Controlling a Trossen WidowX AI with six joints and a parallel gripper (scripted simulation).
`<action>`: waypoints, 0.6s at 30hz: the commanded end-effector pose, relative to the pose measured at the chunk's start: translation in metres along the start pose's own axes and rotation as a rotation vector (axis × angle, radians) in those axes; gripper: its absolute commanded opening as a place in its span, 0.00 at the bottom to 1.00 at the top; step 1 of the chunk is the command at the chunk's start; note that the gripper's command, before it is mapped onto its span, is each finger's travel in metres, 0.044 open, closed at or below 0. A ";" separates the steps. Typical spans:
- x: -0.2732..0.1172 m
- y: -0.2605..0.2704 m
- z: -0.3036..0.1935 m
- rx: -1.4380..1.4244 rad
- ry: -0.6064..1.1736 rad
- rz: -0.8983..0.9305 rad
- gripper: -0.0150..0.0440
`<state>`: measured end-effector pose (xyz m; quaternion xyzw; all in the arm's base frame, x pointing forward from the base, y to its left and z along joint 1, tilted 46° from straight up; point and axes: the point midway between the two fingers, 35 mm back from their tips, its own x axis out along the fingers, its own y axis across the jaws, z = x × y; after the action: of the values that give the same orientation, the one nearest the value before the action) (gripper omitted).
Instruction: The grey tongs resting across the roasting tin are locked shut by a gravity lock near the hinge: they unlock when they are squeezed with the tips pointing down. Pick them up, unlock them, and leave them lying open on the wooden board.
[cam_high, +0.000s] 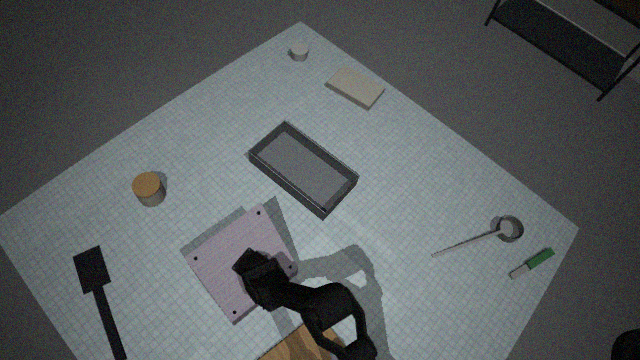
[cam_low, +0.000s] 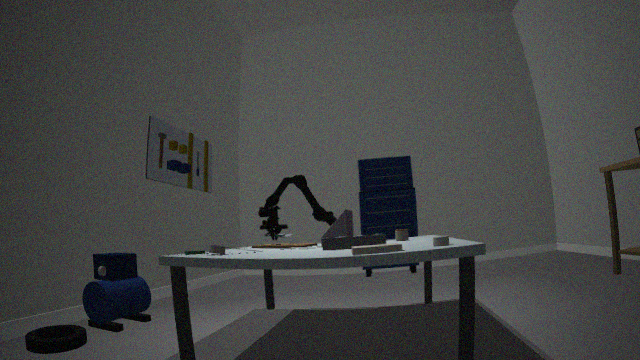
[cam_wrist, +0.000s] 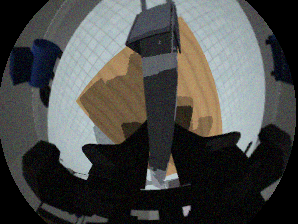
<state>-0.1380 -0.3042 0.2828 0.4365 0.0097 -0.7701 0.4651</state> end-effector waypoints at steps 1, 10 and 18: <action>0.000 0.000 0.000 0.000 0.000 0.000 0.31; 0.000 0.000 0.000 0.000 0.000 0.000 0.71; 0.000 0.000 0.000 0.000 0.000 0.000 1.00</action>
<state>-0.1381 -0.3044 0.2830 0.4360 0.0091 -0.7703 0.4653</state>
